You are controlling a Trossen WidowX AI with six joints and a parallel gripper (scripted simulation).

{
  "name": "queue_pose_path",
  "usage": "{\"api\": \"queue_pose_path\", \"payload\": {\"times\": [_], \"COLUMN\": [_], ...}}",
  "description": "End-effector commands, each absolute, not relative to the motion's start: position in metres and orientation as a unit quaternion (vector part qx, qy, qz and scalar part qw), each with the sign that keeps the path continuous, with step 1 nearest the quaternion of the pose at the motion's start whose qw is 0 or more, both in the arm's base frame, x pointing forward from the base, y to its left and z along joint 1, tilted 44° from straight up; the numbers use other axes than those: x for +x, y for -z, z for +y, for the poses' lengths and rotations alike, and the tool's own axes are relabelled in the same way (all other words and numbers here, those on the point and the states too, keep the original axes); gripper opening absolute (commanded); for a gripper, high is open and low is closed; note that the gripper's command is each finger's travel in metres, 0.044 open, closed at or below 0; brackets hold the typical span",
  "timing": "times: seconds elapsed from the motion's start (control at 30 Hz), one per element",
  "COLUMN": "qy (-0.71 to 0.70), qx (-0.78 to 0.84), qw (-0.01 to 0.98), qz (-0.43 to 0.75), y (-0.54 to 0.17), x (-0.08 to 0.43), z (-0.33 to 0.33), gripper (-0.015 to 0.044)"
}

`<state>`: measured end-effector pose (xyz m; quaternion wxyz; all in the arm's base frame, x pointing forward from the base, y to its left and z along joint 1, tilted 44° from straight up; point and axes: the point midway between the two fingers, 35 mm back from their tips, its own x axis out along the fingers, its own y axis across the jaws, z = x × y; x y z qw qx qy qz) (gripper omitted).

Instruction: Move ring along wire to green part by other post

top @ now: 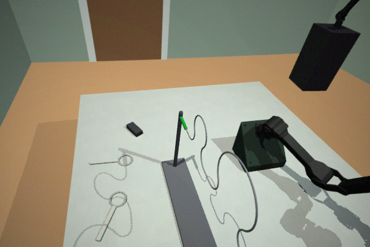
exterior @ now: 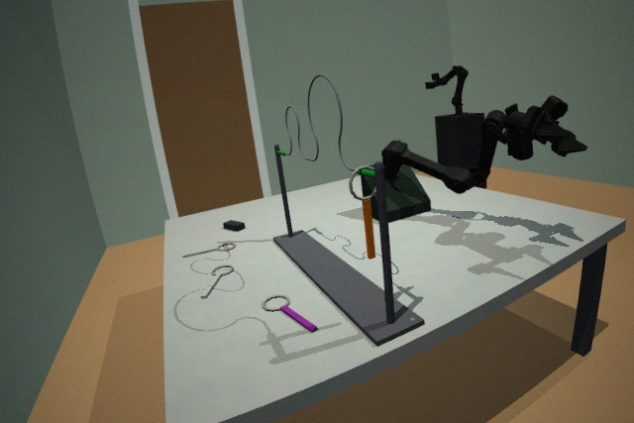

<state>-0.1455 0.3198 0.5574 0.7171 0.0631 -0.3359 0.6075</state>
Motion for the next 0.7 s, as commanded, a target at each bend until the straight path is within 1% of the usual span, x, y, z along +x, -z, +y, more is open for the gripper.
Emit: {"api": "queue_pose_path", "payload": {"times": [0.0,0.13,0.27,0.47,0.67], "qy": [-0.608,-0.618,-0.632,-0.637,-0.624], "qx": [0.064,0.087,0.134,0.212,0.294], "qw": [0.716,0.695,0.653,0.594,0.542], "qz": [-0.337,-0.357,-0.394,-0.443,-0.48], "y": [-0.558,-0.575,-0.605,-0.647,-0.68], "x": [-0.146,-0.155,-0.166,-0.165,-0.144], "z": [0.319,0.297,0.253,0.182,0.115], "gripper": [0.0374,0.0269,0.0164,0.016,0.016]}}
